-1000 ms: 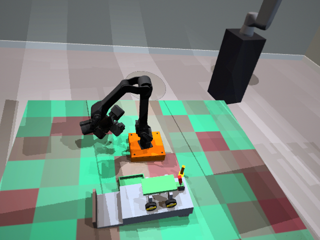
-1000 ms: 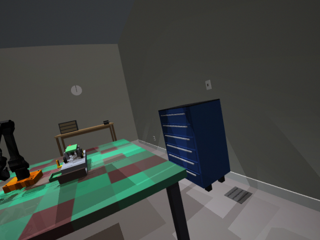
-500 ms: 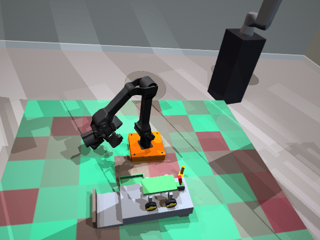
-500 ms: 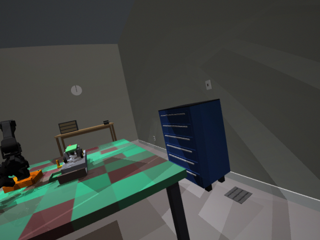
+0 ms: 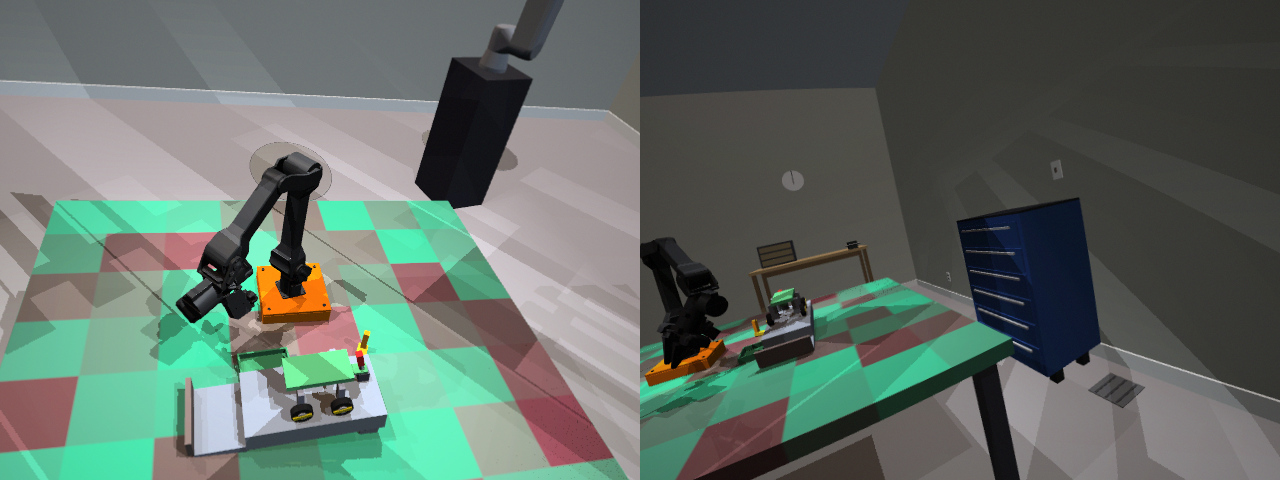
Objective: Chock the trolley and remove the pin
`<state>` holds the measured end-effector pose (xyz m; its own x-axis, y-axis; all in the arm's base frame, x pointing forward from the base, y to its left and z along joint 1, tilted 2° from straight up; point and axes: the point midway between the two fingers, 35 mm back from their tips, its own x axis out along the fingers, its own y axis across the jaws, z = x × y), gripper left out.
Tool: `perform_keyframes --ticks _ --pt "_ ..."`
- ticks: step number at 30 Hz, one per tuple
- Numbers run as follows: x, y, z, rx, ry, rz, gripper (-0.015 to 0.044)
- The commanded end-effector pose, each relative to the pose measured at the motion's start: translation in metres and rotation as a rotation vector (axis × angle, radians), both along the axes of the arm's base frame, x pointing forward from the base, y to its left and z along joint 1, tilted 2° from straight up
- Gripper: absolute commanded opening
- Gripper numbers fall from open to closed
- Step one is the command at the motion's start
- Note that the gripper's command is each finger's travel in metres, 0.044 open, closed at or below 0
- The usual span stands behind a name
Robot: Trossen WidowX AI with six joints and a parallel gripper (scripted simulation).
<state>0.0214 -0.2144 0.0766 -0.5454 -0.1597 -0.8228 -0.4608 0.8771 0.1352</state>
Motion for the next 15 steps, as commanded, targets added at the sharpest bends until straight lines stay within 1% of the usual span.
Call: perform_keyframes --ticks 1,15 --pt "0.024 0.001 0.004 -0.048 -0.059 0.023 0.0190" --pt "0.102 0.029 0.013 -0.136 -0.260 0.093 0.0190"
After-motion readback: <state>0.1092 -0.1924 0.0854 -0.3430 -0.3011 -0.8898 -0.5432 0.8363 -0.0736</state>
